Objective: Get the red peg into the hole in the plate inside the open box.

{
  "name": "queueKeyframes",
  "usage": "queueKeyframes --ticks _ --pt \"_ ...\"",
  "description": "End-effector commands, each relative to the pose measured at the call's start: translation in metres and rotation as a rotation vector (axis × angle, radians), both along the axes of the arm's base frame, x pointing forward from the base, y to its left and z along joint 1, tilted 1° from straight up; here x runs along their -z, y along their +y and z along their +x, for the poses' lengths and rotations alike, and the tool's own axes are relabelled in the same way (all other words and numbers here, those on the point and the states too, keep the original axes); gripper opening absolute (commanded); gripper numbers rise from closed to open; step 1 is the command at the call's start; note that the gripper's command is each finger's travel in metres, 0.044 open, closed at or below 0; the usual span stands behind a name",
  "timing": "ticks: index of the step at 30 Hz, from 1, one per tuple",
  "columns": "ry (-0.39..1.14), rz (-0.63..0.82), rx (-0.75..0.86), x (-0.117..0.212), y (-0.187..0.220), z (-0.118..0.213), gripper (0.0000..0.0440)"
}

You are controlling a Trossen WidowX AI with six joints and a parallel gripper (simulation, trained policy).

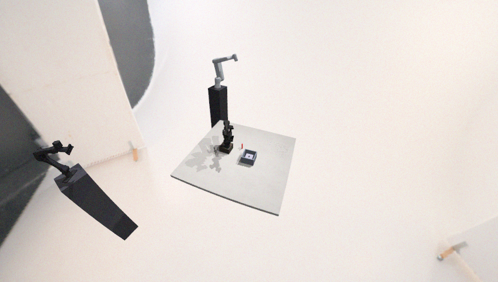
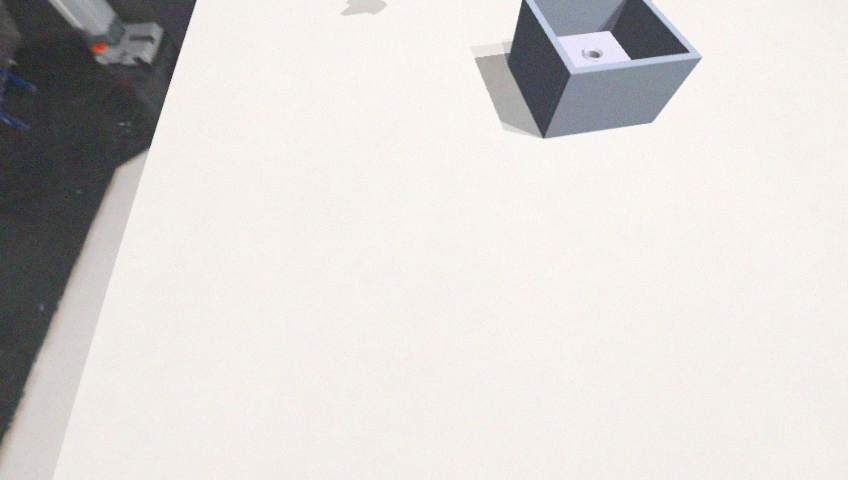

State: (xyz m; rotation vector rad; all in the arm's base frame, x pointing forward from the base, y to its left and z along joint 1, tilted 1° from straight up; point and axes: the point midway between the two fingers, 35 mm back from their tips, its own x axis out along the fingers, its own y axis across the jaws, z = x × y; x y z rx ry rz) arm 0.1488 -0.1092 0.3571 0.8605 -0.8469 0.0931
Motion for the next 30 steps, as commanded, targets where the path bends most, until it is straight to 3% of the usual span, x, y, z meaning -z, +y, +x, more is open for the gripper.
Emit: queueKeyframes --ticks 1,3,14,30 --pt "-0.001 0.001 -0.009 -0.002 0.001 0.001 0.0417" --pt "-0.001 0.018 -0.034 -0.004 0.002 0.006 0.0440" --pt "0.131 0.284 -0.198 0.016 0.001 0.058 0.0440" --pt "0.551 0.595 -0.361 0.079 0.046 0.128 0.0440"
